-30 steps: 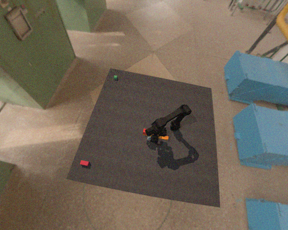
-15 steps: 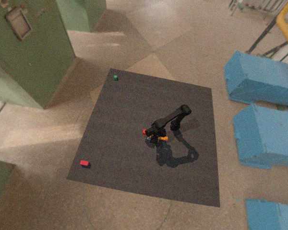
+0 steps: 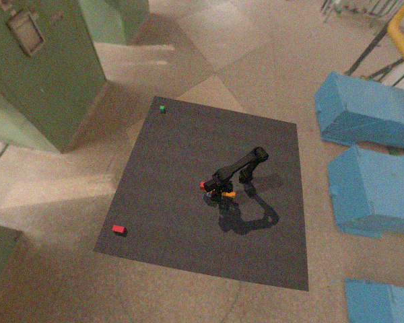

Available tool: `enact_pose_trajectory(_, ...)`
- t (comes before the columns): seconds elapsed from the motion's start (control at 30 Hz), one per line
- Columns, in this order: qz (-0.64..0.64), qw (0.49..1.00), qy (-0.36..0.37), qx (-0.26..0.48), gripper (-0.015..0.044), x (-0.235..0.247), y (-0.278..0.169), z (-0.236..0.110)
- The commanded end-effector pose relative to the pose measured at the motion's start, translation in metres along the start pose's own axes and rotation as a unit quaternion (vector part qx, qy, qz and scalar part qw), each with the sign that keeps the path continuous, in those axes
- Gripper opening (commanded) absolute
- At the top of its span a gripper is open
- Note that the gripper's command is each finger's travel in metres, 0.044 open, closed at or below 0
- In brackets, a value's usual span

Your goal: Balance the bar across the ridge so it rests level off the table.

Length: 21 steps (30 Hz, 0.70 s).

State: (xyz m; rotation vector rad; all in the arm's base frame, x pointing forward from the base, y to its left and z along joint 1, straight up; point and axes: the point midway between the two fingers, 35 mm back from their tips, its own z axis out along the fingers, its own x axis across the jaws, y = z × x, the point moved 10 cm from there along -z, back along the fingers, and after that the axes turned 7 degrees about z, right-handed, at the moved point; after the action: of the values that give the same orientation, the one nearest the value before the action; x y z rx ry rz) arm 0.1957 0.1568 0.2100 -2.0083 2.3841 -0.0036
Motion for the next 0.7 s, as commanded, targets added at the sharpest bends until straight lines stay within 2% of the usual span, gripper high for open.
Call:
enact_pose_trajectory(0.0, -0.003, 1.000, -0.002, 0.001, 0.0000, -0.0003, -0.0002, 0.0002)
enact_pose_trajectory(0.67, -0.003, 1.000, -0.002, 0.001, 0.0000, -0.0003, -0.0003, 0.0019)
